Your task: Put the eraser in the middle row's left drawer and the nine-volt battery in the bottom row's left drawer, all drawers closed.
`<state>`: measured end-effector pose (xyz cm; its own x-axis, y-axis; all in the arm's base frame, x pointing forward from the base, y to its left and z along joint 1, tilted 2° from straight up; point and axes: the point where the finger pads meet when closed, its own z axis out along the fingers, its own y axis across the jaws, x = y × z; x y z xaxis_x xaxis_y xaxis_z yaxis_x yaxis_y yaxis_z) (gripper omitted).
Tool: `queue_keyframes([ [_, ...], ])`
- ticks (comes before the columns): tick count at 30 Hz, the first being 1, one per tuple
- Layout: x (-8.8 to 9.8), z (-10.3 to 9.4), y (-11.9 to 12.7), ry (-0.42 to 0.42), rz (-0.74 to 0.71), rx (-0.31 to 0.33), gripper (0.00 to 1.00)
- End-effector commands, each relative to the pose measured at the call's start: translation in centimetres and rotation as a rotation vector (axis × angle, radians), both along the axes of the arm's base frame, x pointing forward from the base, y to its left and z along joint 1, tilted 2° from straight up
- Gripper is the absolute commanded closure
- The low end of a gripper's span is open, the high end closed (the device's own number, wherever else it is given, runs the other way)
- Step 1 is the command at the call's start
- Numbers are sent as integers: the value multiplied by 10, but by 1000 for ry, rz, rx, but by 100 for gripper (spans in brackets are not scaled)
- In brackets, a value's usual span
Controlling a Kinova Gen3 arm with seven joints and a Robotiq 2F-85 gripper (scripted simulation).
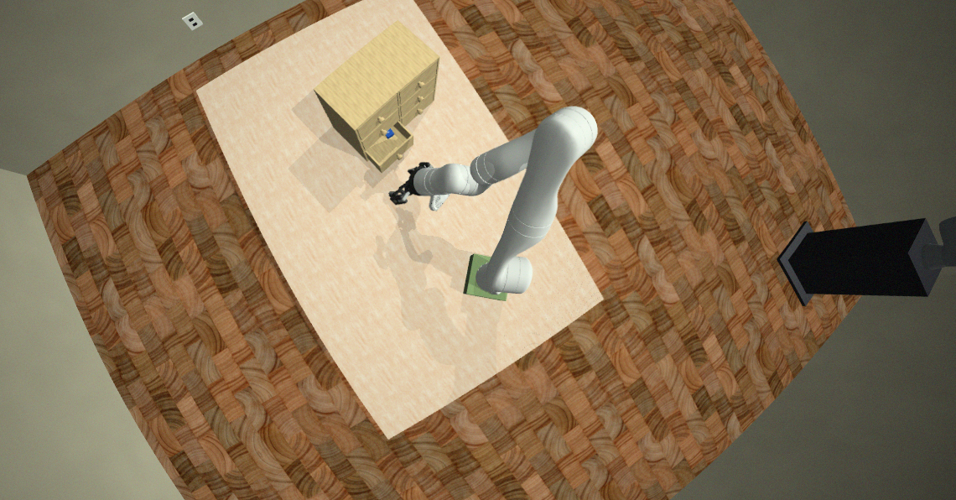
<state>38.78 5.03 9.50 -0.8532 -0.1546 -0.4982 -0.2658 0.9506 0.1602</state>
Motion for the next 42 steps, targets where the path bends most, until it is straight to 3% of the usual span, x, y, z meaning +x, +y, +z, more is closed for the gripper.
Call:
queue_keyframes([
  [1, -3, -13, -13, -4, -39, 12, 0],
  [21, 6, -26, -68, -116, -116, -141, 0],
  [36, 5, -28, -76, -125, -126, -165, 0],
  [37, 5, -28, -76, -125, -126, -165, 100],
  [42, 5, -28, -76, -125, -126, -165, 100],
])
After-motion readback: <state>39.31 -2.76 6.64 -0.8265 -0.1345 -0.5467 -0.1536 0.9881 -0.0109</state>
